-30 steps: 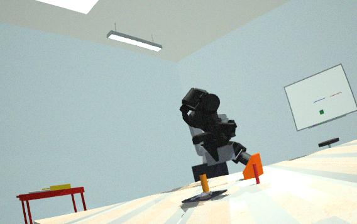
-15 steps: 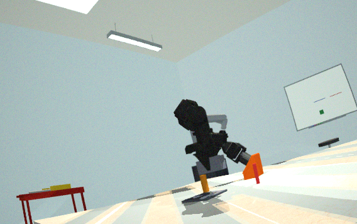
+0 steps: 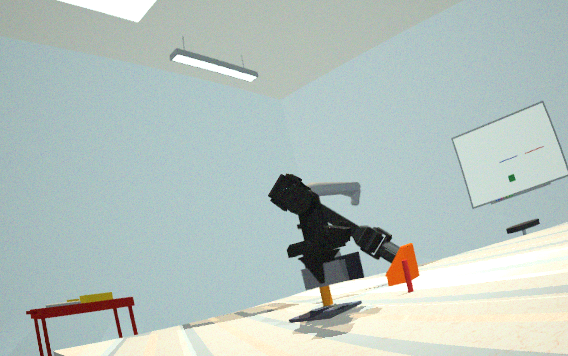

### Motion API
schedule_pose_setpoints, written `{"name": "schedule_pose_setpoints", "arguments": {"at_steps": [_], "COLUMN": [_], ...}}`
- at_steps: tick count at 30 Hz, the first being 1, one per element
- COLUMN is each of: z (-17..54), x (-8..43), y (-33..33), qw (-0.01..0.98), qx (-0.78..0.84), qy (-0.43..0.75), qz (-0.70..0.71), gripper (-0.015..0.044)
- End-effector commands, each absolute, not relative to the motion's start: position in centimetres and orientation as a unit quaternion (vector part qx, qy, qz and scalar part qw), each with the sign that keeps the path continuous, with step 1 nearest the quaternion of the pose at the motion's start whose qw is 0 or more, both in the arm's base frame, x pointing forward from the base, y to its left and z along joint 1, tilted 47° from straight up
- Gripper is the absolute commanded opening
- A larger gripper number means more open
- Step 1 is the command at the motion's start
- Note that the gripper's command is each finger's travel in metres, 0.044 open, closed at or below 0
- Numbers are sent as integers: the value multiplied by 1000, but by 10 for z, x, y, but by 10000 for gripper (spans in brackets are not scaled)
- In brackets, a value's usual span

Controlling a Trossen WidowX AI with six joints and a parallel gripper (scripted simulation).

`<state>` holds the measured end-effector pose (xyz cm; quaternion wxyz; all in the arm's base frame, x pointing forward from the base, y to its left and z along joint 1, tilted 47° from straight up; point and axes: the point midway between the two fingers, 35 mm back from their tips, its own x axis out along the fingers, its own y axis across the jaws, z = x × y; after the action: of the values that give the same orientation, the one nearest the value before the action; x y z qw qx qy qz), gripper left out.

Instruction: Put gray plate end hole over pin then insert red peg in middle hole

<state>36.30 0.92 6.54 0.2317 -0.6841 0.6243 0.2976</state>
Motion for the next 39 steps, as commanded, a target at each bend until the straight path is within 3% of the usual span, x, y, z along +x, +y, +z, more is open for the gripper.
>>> {"name": "schedule_pose_setpoints", "arguments": {"at_steps": [1, 39], "z": [69, 64], "x": [361, 359], "y": [-3, -36], "qw": [219, 200], "qx": [-688, -694], "qy": [621, 614], "qz": [305, 318], "gripper": [0, 0]}}
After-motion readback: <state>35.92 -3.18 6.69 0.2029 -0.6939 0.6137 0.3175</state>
